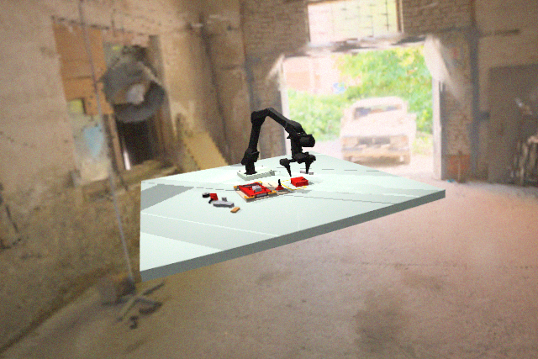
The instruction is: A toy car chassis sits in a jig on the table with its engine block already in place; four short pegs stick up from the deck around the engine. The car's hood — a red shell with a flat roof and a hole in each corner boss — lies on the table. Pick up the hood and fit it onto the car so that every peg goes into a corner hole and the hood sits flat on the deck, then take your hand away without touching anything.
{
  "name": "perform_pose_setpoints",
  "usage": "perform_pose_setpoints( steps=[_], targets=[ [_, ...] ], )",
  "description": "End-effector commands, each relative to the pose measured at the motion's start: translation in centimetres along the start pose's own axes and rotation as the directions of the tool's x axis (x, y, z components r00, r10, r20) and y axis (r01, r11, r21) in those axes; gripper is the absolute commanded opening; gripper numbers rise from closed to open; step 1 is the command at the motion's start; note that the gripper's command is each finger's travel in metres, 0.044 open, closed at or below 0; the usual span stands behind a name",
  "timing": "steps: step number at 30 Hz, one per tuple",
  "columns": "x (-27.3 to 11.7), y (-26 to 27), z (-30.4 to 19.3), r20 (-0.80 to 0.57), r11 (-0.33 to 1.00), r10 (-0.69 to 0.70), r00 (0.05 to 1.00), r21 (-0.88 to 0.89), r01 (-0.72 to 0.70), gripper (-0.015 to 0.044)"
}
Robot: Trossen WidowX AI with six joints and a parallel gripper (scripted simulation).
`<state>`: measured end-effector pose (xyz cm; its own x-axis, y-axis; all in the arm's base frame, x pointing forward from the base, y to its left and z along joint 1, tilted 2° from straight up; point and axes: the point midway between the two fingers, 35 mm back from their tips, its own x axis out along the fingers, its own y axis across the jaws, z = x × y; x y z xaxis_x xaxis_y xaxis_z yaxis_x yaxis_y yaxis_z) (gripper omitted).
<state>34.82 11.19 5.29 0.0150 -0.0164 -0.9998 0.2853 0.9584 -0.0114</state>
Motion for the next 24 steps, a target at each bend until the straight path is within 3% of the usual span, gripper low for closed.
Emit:
perform_pose_setpoints(
  steps=[1,24],
  targets=[
    [0.5,0.0,-0.1,-0.009,1.000,0.000,1.000,0.002,0.000,0.0440],
    [1.8,0.0,-0.2,-0.009,1.000,0.000,1.000,0.002,0.000,0.0440]
  ],
)
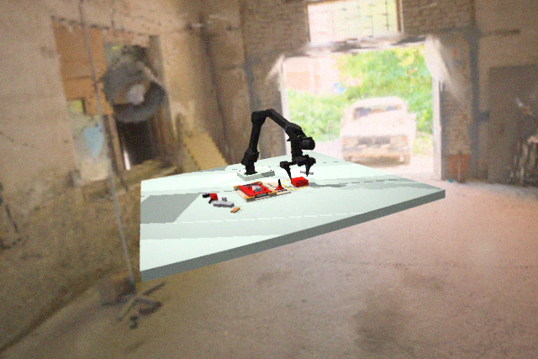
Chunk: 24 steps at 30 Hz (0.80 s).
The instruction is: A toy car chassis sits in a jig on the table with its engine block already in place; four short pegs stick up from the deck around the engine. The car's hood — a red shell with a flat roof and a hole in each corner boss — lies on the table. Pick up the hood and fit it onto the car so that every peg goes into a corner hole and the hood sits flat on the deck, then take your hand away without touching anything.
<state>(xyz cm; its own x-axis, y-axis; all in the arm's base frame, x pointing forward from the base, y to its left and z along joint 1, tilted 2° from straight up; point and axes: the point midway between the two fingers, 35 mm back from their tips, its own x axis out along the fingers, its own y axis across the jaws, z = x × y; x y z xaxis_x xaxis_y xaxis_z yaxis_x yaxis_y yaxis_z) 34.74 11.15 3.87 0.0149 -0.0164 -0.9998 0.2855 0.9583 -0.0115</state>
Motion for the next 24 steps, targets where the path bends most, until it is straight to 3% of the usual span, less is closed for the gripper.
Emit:
perform_pose_setpoints(
  steps=[1,24],
  targets=[
    [0.45,0.01,-0.12,-0.008,1.000,0.000,1.000,0.002,0.000,0.0440],
    [1.41,0.02,-0.11,-0.009,1.000,0.000,1.000,0.002,0.000,0.0440]
  ],
)
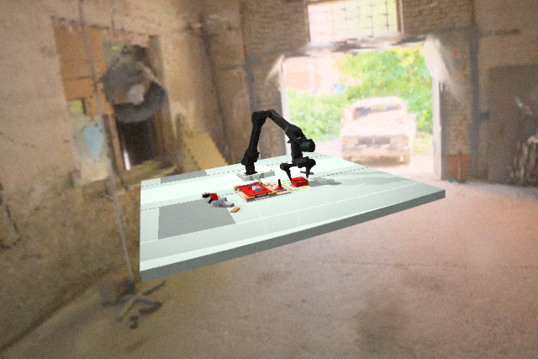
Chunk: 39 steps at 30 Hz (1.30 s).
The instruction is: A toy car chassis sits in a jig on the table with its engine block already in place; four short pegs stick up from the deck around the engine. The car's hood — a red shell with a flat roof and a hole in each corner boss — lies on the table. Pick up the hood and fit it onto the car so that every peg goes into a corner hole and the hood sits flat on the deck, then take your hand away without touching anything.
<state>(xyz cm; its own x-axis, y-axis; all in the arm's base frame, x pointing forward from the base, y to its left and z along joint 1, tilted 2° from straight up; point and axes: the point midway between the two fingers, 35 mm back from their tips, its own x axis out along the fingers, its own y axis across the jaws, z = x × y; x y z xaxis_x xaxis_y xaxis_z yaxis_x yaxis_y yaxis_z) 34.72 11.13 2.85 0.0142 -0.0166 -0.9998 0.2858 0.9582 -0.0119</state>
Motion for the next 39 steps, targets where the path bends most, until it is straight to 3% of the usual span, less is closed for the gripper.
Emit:
perform_pose_setpoints(
  steps=[1,22,25,35,39],
  targets=[
    [0.44,0.03,-0.08,-0.008,1.000,0.000,1.000,0.002,0.000,0.0440],
    [1.44,0.02,-0.11,-0.008,1.000,0.000,1.000,0.002,0.000,0.0440],
    [1.07,0.00,-0.02,0.000,1.000,0.000,1.000,0.000,0.000,0.0361],
    [1.07,0.00,-0.02,0.000,1.000,0.000,1.000,0.000,0.000,0.0295],
    [0.95,0.00,-0.03,-0.001,1.000,0.000,1.000,0.001,0.000,0.0190]
  ],
)
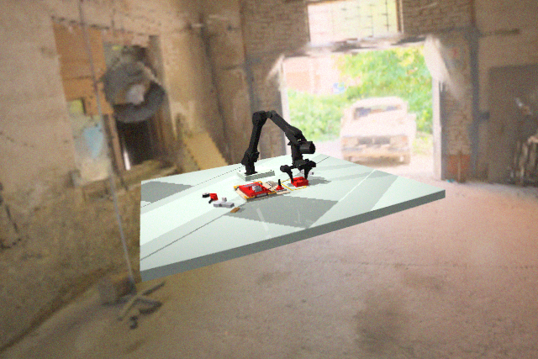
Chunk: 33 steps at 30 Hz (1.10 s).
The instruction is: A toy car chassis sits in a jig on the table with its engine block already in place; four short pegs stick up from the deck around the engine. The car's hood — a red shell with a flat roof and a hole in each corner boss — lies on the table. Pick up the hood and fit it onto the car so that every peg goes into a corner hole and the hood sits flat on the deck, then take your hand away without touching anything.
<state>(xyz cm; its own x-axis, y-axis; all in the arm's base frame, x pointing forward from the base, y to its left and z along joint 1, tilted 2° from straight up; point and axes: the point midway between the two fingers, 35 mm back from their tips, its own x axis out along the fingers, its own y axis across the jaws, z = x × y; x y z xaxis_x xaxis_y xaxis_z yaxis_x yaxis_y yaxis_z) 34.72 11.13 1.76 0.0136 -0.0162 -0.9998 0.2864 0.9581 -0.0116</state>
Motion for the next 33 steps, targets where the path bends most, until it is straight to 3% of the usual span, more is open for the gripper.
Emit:
perform_pose_setpoints(
  steps=[1,8,33],
  targets=[
    [-0.2,0.0,0.0,0.000,1.000,0.000,1.000,0.000,0.000,0.0163],
    [-1.2,0.0,0.0,0.000,1.000,0.000,1.000,0.000,0.000,0.0000],
    [-7.8,0.0,0.1,0.000,1.000,0.000,1.000,0.000,0.000,0.0000]
  ],
)
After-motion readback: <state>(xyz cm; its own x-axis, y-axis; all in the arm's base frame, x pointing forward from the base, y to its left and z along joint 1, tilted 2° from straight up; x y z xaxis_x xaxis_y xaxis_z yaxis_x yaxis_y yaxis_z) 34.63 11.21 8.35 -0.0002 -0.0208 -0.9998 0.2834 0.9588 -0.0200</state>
